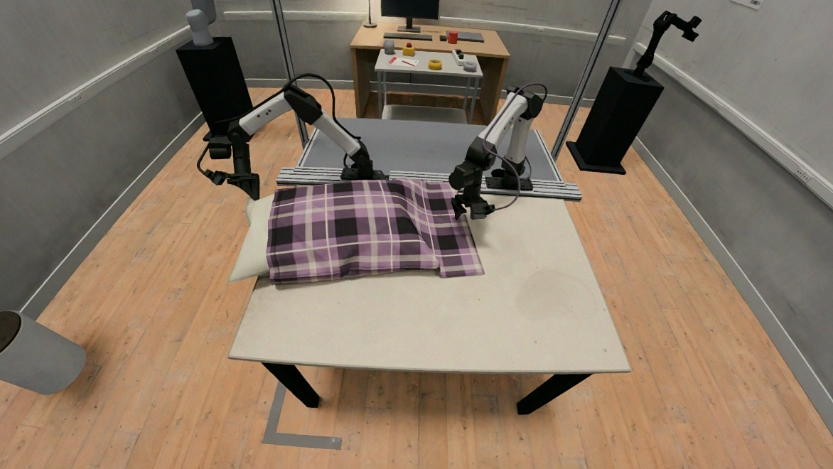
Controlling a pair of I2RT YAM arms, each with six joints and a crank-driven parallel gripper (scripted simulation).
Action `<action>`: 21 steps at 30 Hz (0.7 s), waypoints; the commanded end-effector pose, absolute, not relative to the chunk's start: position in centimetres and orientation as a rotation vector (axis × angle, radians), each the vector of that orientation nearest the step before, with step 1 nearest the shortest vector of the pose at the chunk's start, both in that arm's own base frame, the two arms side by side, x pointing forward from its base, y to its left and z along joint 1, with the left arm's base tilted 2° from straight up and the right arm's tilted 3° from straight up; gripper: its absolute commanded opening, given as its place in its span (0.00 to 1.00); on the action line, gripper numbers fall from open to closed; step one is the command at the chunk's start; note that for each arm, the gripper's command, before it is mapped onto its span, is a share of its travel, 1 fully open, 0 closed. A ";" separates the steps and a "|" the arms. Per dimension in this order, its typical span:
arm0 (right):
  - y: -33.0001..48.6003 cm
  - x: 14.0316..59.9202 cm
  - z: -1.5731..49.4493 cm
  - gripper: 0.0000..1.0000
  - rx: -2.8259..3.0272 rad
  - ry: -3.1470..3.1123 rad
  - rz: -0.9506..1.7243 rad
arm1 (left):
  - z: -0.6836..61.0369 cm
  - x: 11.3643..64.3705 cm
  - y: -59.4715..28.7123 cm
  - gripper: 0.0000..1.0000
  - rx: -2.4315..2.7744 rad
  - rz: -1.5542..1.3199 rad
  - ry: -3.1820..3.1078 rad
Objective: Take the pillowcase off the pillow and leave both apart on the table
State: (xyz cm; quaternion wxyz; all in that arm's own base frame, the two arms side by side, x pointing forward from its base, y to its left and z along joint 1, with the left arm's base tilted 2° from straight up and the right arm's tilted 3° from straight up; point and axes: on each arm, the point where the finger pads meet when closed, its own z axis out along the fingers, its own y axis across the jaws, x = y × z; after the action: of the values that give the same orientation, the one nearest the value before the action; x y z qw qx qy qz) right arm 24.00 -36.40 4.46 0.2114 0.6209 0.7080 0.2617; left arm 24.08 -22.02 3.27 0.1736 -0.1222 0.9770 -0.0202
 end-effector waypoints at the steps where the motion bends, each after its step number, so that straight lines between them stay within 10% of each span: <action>1: -35.2 24.2 4.0 0.01 1.726 1.999 0.749 | 3.4 24.6 -22.2 0.63 -0.349 -0.075 2.750; 21: -35.2 24.2 4.0 0.01 1.726 1.999 0.749 | 2.4 24.3 -22.1 0.63 -0.343 -0.051 2.763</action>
State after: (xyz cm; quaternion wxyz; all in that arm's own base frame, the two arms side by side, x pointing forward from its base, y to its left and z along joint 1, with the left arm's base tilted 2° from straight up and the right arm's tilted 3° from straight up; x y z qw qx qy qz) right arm 24.00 -36.40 4.46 0.2114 0.6209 0.7080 0.2617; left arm 24.03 -21.97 2.69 0.1725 -0.1221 0.9772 -0.0189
